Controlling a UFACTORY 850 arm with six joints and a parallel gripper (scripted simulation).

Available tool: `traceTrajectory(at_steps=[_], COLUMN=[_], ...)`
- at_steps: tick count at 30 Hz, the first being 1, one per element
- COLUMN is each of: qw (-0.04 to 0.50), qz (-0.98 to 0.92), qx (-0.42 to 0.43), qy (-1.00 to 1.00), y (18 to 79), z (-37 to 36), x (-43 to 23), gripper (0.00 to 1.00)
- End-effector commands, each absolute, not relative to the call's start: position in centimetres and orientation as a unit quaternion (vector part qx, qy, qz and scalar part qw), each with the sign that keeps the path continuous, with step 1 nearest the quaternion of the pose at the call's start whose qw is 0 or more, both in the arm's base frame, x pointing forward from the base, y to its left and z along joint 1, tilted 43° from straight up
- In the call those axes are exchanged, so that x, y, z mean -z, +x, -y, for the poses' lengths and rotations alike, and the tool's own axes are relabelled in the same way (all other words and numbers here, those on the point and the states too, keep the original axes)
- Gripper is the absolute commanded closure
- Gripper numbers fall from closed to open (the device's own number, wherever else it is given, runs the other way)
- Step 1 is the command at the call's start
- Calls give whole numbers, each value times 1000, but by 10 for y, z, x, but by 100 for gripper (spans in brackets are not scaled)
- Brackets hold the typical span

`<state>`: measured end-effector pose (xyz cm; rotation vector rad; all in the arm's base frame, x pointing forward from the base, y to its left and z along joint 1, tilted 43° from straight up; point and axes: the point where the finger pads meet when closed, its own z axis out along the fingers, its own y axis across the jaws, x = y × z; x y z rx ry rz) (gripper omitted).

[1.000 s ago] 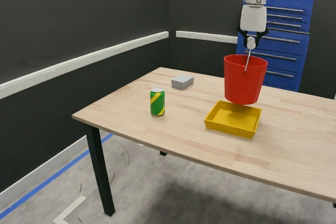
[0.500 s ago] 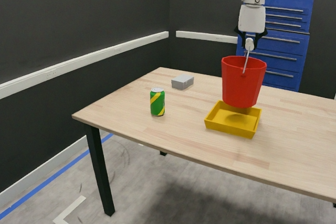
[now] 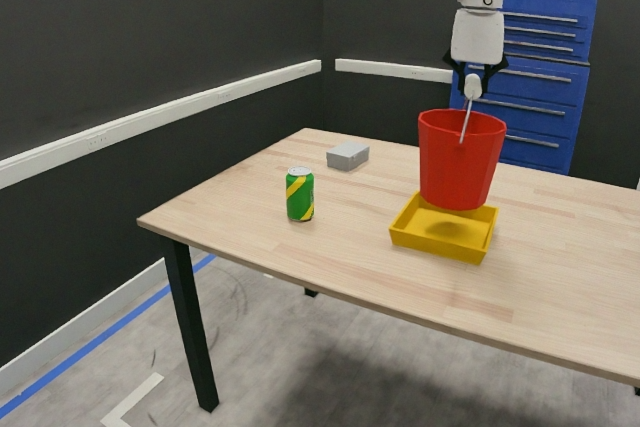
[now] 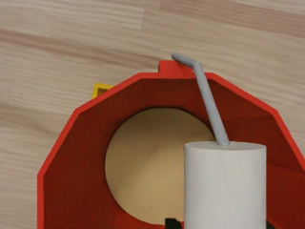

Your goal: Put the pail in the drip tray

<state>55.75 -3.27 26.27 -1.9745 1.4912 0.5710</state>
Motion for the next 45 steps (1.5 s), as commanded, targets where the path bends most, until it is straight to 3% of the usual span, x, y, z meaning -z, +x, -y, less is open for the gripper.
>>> traceTrajectory(at_steps=[1,45], qw=[297,297], qz=[-561,-561], qx=[-214,-214], qy=[-743,-743], y=[558,557], z=[29,19], x=[-267,-277], gripper=[100,100])
